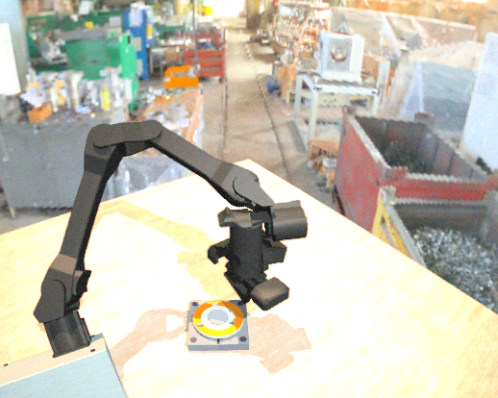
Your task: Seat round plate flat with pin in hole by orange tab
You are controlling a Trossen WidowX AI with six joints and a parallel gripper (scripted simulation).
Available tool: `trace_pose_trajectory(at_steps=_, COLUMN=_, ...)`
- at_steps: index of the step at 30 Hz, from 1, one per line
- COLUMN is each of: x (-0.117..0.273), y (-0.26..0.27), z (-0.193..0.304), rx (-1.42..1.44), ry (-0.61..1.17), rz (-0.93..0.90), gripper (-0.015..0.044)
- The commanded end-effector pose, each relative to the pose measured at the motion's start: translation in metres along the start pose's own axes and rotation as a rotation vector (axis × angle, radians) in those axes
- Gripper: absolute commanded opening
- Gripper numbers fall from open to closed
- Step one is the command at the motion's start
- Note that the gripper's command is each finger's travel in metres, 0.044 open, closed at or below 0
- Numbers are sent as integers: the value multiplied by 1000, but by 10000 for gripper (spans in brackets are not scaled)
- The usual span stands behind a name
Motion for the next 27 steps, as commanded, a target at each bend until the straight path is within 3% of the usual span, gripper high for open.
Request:
trace_pose_trajectory(at_steps=1, x=-25, y=-1, z=5, rx=-16, ry=15, rz=-10, gripper=0)
trace_pose_trajectory(at_steps=27, x=-36, y=-17, z=27, rx=-16, ry=15, rz=-10, gripper=0)
Point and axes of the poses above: the point midway between the two fingers, 35 mm back from their tips, its own x axis back along the fingers, its own y axis across the jaws, z = x × y, the point moved 8 cm from there along x, back along the fingers
